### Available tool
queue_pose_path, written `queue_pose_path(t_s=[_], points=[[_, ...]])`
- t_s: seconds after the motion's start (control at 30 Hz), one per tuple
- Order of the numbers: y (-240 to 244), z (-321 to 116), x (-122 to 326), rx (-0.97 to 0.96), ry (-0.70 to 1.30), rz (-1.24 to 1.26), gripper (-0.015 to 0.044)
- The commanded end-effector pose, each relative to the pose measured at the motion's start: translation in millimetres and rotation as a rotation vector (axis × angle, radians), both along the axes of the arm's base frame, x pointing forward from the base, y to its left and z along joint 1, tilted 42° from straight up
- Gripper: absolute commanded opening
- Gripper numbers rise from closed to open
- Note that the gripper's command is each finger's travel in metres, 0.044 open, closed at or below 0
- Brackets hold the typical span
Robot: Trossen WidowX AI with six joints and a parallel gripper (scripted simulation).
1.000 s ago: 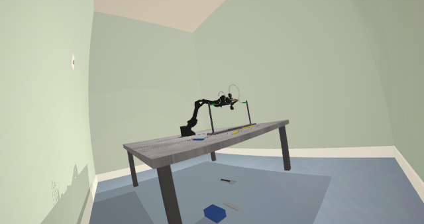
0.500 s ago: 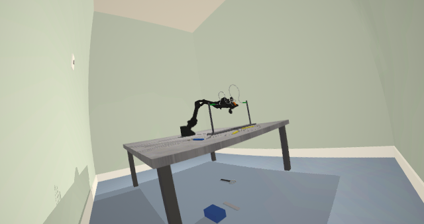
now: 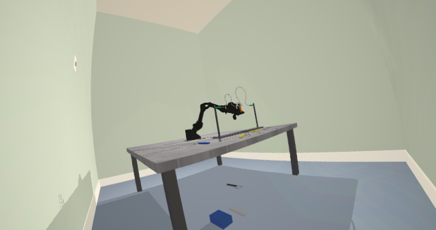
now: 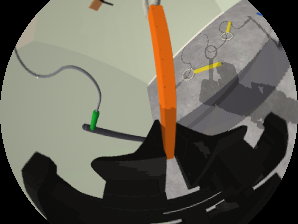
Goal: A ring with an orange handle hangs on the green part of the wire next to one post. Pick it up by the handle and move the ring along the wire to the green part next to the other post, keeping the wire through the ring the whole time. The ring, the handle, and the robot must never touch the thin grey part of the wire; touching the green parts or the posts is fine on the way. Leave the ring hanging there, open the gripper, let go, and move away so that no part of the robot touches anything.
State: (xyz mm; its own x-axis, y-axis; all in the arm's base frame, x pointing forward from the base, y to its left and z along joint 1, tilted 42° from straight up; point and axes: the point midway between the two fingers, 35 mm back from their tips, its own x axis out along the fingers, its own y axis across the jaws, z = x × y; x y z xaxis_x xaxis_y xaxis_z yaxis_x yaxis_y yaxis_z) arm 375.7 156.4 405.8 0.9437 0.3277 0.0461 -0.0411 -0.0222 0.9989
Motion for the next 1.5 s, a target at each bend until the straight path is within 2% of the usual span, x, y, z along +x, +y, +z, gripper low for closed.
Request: queue_pose_path(t_s=[0.0,0.8,1.07,1.47], points=[[0.6,-18.6,0.5,-0.105,0.025,0.000,-0.0150],[-27.2,-97.6,-1.3,-0.634,0.130,-0.025,-0.0150],[-41.3,-115.0,-3.2,-0.755,0.155,-0.032,-0.0150],[-55.8,-129.8,-5.2,-0.833,0.172,-0.039,-0.0150]])
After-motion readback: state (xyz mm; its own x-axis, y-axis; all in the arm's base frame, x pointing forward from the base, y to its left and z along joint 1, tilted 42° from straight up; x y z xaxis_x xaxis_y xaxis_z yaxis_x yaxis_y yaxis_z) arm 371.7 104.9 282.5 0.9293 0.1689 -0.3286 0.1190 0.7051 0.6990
